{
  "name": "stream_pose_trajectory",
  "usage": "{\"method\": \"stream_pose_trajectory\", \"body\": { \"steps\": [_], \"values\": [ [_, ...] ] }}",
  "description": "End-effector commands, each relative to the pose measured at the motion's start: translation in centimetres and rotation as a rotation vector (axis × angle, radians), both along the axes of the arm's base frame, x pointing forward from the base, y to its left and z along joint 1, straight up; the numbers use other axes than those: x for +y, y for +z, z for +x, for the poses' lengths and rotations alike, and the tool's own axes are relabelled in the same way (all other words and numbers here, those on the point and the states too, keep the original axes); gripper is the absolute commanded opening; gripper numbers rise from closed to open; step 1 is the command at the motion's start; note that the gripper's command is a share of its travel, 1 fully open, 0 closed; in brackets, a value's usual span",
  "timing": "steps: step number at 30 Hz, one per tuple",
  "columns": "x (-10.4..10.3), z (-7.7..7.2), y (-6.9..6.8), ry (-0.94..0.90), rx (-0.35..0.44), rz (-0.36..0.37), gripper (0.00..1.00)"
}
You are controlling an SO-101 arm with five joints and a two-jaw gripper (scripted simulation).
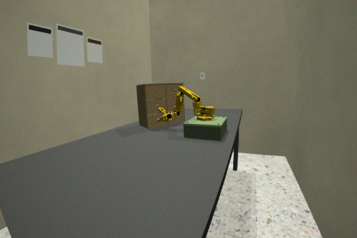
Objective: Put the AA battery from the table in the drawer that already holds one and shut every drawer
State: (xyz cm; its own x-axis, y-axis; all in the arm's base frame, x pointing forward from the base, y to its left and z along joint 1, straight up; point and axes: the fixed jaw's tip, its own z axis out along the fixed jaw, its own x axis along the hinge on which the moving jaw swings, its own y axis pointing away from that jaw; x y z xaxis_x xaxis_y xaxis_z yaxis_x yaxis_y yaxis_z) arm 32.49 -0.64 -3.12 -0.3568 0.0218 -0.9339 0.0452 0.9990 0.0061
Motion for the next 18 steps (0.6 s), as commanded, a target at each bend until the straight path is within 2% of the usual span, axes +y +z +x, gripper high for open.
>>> {"method": "stream_pose_trajectory", "body": {
  "steps": [1,9,18],
  "values": [
    [-0.12,0.16,0.19,-0.004,-0.008,-0.001,0.0],
    [-0.03,0.06,0.17,-0.002,-0.005,0.0,0.0],
    [-0.03,0.06,0.17,-0.002,-0.005,0.0,0.07]
  ]
}}
